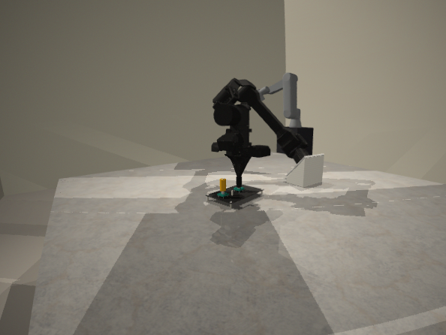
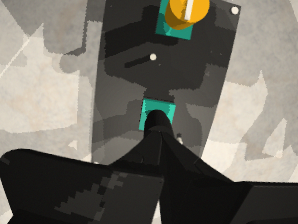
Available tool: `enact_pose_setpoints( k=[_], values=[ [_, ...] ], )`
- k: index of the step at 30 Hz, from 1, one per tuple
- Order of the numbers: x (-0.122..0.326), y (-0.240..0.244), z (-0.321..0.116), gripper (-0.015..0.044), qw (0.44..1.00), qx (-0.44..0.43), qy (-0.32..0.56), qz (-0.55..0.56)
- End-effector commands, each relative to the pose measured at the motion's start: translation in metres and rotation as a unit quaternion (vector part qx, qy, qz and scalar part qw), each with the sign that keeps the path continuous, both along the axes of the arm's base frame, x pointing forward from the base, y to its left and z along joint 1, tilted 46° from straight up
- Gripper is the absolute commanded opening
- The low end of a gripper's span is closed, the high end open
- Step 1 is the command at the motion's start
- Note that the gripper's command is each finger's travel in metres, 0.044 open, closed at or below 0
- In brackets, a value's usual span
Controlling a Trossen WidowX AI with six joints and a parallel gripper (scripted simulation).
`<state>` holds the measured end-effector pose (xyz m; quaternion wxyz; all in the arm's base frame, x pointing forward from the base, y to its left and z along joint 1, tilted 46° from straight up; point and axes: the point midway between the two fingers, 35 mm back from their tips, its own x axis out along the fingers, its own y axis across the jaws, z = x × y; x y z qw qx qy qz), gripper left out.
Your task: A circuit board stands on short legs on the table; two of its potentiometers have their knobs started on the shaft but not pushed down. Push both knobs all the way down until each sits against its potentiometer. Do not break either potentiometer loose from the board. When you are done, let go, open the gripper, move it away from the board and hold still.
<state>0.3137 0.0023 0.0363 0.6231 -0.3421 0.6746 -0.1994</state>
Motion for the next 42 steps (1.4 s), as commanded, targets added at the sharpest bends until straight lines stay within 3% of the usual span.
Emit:
enact_pose_setpoints(
  k=[1,9,17,22,25,42],
  values=[
    [0.0,0.001,0.003,0.0,1.0,-0.001,0.002,-0.007],
    [0.0,0.01,0.011,0.0,1.0,-0.001,0.002,-0.007],
    [-0.001,0.006,0.007,0.021,1.0,-0.004,0.005,-0.004],
    [0.016,0.026,0.009,0.0079,0.999,0.003,-0.052,0.008],
    [0.018,0.028,0.01,0.0,0.999,0.001,-0.028,0.035],
    [0.029,0.032,0.014,0.0,0.956,-0.012,0.184,0.23]
  ],
)
